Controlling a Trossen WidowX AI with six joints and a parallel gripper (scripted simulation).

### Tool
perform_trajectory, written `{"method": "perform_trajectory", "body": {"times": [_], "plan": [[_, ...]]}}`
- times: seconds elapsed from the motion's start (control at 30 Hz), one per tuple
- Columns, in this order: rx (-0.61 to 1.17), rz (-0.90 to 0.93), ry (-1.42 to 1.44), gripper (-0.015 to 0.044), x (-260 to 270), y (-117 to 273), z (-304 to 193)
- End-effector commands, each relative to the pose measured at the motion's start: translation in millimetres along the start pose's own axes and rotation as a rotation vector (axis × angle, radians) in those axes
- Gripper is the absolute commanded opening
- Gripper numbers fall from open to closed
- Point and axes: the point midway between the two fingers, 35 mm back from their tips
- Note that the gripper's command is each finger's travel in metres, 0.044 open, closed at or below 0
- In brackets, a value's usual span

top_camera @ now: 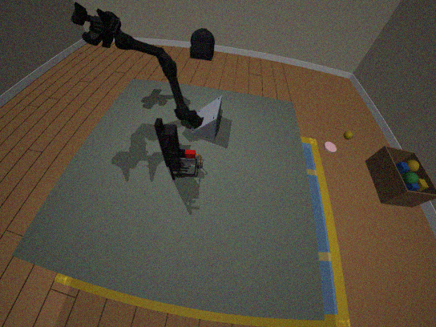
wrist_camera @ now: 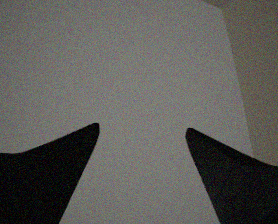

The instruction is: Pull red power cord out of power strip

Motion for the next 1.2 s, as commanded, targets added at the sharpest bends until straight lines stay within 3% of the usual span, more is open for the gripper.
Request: {"method": "perform_trajectory", "body": {"times": [0.0, 0.27, 0.7, 0.93, 1.17], "plan": [[0.0, 0.001, 0.0, 0.0374, 0.2, -0.1, 0.8], [-0.018, 0.047, 0.018, 0.0164, 10.8, -7.7, 56.3], [-0.14, 0.026, 0.085, 0.016, -19.5, -47.0, 184.0], [-0.238, -0.128, 0.182, 0.016, -90.6, -86.2, 261.0], [-0.272, -0.392, 0.339, 0.016, -195.1, -120.2, 309.5]]}}
Point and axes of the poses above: the point midway between the two fingers, 35 mm back from their tips, its own y axis back along the fingers, its own x axis across the jaws, z = x × y, and after that the axes turned 5 degrees about y, right-handed
